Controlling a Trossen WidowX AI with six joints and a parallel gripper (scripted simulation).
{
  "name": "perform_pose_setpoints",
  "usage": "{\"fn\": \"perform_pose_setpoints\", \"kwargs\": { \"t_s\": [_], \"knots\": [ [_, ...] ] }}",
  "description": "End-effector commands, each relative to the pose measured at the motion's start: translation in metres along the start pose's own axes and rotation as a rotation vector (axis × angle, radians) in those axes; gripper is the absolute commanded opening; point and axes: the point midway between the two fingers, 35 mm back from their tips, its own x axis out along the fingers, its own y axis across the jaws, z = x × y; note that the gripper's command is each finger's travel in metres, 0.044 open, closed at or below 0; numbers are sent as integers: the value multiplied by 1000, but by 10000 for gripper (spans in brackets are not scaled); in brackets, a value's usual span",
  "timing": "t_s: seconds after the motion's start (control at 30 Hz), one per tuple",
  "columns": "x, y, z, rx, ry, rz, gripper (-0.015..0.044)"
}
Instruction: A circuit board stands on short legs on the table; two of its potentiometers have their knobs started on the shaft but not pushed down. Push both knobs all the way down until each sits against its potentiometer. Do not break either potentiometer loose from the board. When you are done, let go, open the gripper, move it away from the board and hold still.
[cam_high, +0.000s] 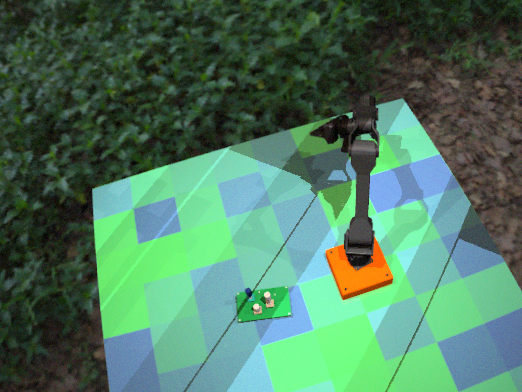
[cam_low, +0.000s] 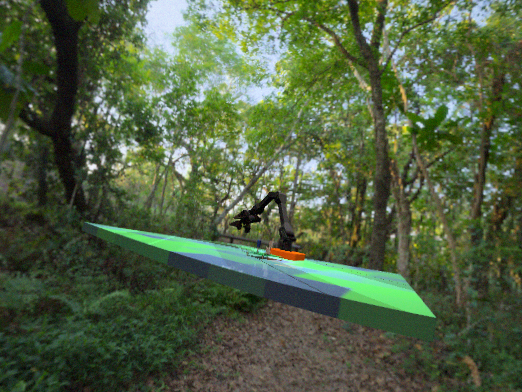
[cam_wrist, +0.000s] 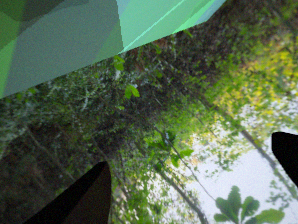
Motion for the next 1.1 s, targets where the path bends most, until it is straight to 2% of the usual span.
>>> {"fn": "perform_pose_setpoints", "kwargs": {
  "t_s": [0.0, 0.47, 1.07],
  "knots": [
    [1, -1, 0, -4, -2, -1, 374],
    [67, -48, 12, -295, -177, -95, 6],
    [137, -123, 44, -720, -379, -288, 0]
  ]
}}
